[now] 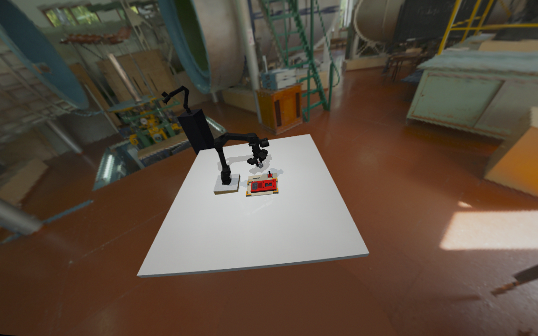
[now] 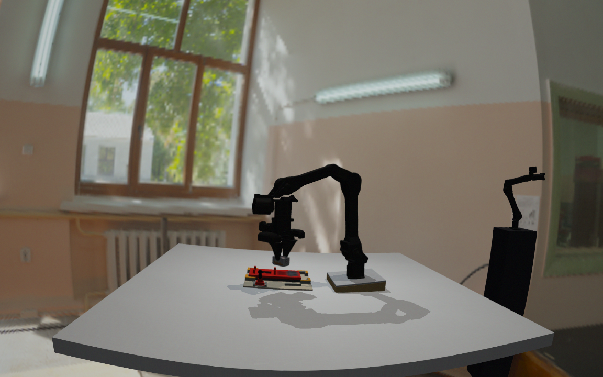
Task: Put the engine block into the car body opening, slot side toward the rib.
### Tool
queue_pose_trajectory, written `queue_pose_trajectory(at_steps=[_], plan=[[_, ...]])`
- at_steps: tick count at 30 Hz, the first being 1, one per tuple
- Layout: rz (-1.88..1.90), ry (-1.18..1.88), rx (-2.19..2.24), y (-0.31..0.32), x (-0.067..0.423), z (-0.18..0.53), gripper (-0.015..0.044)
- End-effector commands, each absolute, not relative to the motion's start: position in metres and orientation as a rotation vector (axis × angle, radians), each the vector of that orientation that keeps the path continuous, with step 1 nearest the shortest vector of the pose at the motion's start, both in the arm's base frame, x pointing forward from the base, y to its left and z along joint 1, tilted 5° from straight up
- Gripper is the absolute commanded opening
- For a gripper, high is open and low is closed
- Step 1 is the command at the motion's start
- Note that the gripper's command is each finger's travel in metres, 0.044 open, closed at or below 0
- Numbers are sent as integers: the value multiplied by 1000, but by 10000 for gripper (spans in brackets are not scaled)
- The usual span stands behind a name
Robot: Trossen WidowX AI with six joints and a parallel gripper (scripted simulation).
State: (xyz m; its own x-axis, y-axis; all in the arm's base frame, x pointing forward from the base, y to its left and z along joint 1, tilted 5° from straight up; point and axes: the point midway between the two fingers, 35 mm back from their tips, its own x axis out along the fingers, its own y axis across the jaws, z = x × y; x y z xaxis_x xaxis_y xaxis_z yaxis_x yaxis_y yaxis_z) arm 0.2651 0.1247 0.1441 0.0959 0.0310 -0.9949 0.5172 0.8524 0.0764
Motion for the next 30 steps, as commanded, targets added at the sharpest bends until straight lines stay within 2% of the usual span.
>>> queue_pose_trajectory(at_steps=[1,30], plan=[[-480,1420,585,120,272,143,0],[-1209,1095,1376,70,315,125,0]])
